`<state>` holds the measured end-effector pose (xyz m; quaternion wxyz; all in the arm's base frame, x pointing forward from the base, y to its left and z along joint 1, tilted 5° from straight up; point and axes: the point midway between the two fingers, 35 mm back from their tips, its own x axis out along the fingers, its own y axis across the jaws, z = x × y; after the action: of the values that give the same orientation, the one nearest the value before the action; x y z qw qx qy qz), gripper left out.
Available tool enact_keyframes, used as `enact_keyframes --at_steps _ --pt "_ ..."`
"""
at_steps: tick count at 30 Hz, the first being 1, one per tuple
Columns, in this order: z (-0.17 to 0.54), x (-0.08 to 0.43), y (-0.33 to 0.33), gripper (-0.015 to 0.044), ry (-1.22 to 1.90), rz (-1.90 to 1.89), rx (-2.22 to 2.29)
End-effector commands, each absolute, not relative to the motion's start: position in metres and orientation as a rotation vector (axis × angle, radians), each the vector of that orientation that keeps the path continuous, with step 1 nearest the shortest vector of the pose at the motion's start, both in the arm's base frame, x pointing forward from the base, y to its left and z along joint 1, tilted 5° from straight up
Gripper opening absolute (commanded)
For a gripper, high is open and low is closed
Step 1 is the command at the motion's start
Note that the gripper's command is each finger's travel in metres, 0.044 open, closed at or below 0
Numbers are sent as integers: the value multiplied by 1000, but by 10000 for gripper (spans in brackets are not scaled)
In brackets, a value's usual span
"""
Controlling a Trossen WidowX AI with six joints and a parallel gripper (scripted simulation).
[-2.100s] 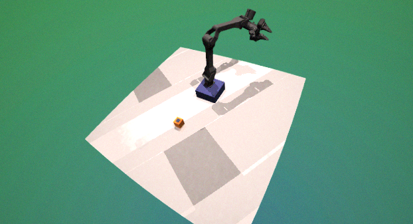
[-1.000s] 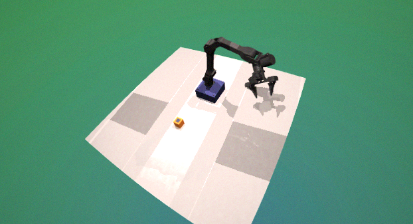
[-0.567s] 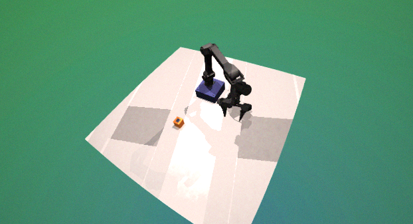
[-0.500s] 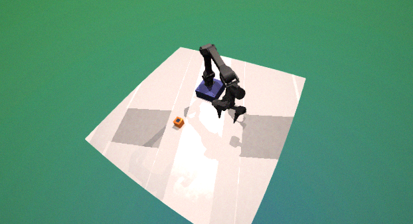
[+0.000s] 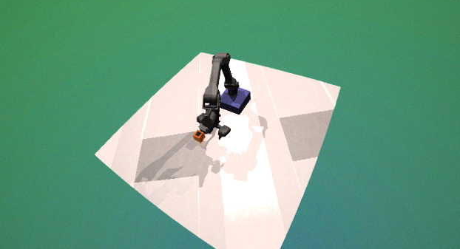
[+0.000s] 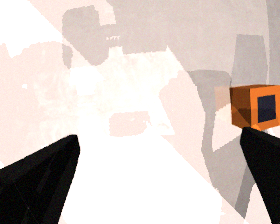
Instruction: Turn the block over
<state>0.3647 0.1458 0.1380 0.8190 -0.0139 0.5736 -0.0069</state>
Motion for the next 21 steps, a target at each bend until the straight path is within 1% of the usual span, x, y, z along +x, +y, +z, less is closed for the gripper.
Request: enact_keyframes --at_steps 1,5,7,15,19,21 --pt "124 373 82 440 1342 18 -58" --pt "114 372 24 440 1437 80 -54" --pt "111 369 7 440 1461 104 -46" --pt "111 373 4 440 1464 108 -45" --pt "79 379 4 440 1464 108 -45" --pt "76 379 4 440 1464 108 -45"
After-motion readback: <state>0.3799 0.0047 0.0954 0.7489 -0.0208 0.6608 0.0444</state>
